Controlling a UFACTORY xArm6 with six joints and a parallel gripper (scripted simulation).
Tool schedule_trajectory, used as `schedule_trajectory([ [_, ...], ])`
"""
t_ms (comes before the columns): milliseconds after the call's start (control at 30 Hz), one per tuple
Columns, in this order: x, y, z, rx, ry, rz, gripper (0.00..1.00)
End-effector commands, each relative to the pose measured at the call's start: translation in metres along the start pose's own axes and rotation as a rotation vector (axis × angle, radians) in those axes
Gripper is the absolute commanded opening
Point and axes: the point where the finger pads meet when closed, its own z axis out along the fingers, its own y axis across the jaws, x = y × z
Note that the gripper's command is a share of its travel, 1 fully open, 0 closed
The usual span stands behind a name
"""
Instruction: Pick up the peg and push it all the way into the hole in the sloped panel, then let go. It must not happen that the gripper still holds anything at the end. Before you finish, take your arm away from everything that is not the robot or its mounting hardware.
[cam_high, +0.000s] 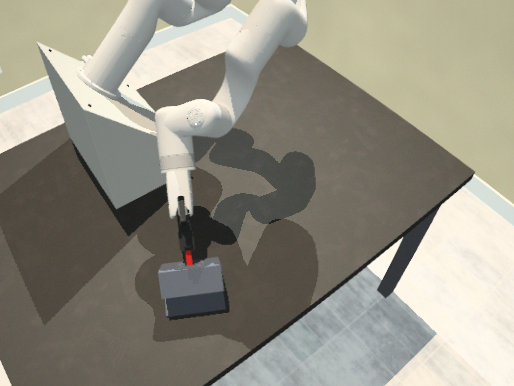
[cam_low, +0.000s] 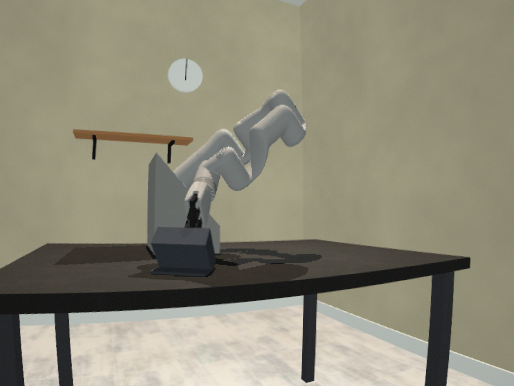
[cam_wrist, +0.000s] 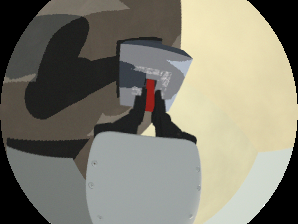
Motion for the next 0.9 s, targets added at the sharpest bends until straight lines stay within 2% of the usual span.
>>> schedule_trajectory([
  [0, 0.0003, 0.0009, 0.0021, -0.002, 0.001, 0.001, 0.00],
  [467, 0.0004, 0.0010, 0.0020, -0.002, 0.001, 0.001, 0.00],
  [867, 0.0004, 0.0010, 0.0020, -0.002, 0.001, 0.001, 0.91],
])
